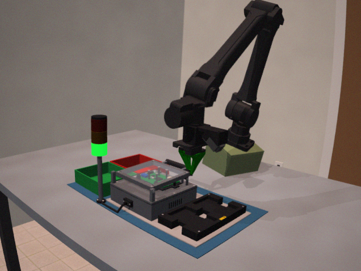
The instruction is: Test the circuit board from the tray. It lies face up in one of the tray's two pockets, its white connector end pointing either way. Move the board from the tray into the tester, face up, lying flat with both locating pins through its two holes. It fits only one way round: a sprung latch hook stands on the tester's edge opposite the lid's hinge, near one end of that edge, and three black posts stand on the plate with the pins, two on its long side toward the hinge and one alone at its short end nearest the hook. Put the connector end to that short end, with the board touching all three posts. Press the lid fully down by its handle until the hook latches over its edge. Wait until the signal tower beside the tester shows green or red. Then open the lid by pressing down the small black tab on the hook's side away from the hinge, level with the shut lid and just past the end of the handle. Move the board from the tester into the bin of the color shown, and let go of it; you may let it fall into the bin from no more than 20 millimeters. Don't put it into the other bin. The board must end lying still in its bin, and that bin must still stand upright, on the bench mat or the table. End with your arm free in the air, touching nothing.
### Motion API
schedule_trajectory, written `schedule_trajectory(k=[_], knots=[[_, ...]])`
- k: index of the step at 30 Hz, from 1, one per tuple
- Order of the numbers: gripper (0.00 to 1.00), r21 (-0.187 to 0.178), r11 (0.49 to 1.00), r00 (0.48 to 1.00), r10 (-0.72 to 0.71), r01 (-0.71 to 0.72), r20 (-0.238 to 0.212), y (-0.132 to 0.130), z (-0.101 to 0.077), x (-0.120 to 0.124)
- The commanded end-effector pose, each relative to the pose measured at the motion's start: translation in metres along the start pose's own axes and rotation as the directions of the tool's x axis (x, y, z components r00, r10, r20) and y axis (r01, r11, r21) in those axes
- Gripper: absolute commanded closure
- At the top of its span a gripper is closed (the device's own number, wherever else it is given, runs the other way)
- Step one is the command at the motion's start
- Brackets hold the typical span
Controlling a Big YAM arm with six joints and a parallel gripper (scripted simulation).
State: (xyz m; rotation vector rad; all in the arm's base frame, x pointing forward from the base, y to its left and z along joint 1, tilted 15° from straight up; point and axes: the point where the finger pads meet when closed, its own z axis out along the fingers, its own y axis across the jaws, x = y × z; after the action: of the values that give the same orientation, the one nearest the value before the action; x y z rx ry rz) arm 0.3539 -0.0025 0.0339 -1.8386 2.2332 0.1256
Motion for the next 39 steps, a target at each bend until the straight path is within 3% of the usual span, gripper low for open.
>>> schedule_trajectory(k=[1, 33, 35, 37, 39], knots=[[1.00, 0.004, 1.000, 1.000, -0.006, 0.006, 0.004, -0.002, 0.012, -0.004], [1.00, 0.004, 1.000, 1.000, -0.008, 0.008, 0.004, -0.002, 0.011, -0.004], [1.00, 0.005, 1.000, 1.000, -0.014, 0.014, 0.004, -0.003, 0.006, -0.001], [1.00, 0.064, 0.998, 1.000, -0.015, 0.014, 0.006, -0.025, -0.029, -0.002], [1.00, 0.065, 0.998, 1.000, -0.015, 0.015, 0.007, -0.025, -0.043, -0.002]])
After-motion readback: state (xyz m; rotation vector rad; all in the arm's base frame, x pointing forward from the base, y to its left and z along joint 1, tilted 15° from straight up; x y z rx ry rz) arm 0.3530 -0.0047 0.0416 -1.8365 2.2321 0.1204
